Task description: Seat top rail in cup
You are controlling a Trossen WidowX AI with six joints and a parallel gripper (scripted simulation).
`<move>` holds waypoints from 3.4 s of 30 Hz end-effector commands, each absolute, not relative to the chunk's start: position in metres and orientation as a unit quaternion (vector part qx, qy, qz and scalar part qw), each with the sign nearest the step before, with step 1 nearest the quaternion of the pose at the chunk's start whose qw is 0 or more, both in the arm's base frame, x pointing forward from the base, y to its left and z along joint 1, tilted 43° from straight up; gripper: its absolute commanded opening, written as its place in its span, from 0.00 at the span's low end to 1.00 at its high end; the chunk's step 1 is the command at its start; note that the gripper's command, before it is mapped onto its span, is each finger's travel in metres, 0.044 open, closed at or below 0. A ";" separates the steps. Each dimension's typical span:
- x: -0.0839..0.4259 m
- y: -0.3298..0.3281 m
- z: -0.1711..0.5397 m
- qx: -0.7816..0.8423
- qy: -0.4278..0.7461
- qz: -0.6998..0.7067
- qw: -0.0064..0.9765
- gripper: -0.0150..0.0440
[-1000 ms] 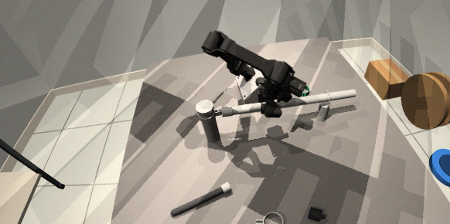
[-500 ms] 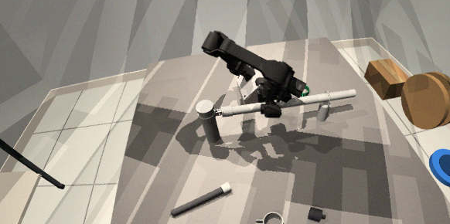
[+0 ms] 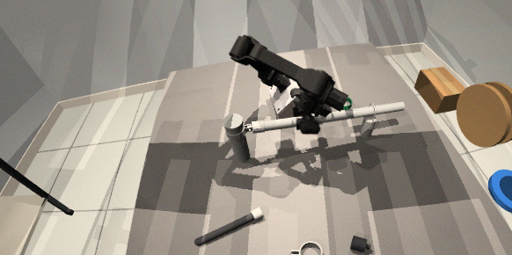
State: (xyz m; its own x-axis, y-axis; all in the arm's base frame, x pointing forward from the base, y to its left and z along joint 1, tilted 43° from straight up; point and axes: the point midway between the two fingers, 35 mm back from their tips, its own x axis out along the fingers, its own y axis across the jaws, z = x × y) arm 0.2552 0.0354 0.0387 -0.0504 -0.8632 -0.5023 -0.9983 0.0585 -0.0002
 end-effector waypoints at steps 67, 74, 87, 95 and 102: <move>0.256 0.021 0.058 -0.663 0.702 0.178 0.189 0.25; 0.256 0.019 0.060 -0.663 0.702 0.178 0.189 0.25; 0.256 0.015 0.063 -0.663 0.702 0.178 0.189 0.25; 0.255 0.013 0.065 -0.663 0.702 0.178 0.189 0.25; 0.254 0.015 0.060 -0.658 0.705 0.182 0.192 0.25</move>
